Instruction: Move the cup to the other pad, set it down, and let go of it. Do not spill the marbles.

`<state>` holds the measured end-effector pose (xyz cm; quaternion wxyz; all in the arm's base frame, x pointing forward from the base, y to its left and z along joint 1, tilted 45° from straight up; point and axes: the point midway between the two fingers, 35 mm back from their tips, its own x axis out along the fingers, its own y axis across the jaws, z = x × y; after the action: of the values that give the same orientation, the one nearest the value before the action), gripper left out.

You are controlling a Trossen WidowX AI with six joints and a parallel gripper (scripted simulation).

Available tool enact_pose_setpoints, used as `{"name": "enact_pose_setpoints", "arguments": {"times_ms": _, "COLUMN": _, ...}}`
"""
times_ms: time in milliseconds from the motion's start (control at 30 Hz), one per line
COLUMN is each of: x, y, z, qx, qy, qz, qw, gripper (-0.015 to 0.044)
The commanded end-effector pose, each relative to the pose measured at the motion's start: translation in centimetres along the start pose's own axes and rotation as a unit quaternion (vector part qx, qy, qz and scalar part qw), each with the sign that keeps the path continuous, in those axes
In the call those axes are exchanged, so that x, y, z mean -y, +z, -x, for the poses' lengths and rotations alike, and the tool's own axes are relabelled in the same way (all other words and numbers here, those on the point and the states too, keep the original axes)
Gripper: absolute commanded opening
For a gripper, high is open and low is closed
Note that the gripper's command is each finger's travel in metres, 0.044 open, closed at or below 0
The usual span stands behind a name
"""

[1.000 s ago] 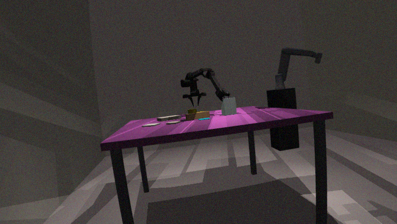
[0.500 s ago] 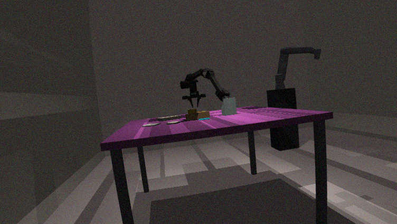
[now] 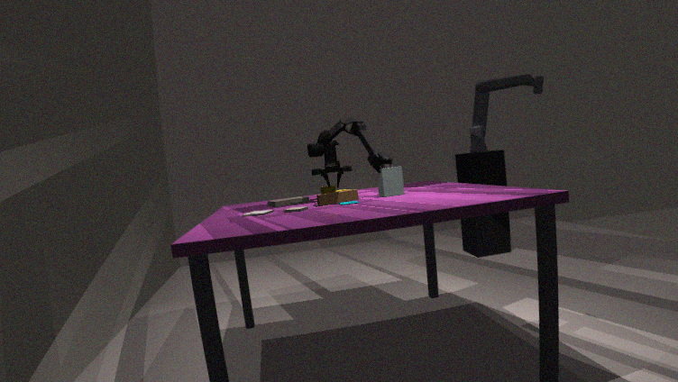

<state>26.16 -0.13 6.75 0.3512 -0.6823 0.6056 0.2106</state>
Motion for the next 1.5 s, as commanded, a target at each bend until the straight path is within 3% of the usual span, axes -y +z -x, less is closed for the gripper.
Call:
{"name": "enact_pose_setpoints", "arguments": {"times_ms": 0, "x": -0.2, "y": -0.1, "z": -0.7, "qx": -0.004, "qy": 0.001, "qz": 0.004, "qw": 1.0, "gripper": 0.0167}}
{"name": "enact_pose_setpoints", "arguments": {"times_ms": 533, "x": -0.3, "y": -0.3, "z": -2.6, "qx": -0.006, "qy": 0.001, "qz": 0.004, "qw": 1.0, "gripper": 0.0167}}
{"name": "enact_pose_setpoints", "arguments": {"times_ms": 1333, "x": -0.2, "y": -0.2, "z": -2.4, "qx": -0.003, "qy": 0.0, "qz": 0.0, "qw": 1.0, "gripper": 0.0}}
{"name": "enact_pose_setpoints", "arguments": {"times_ms": 1467, "x": -0.1, "y": -0.1, "z": -1.8, "qx": -0.002, "qy": 0.001, "qz": 0.0, "qw": 1.0, "gripper": 0.0}}
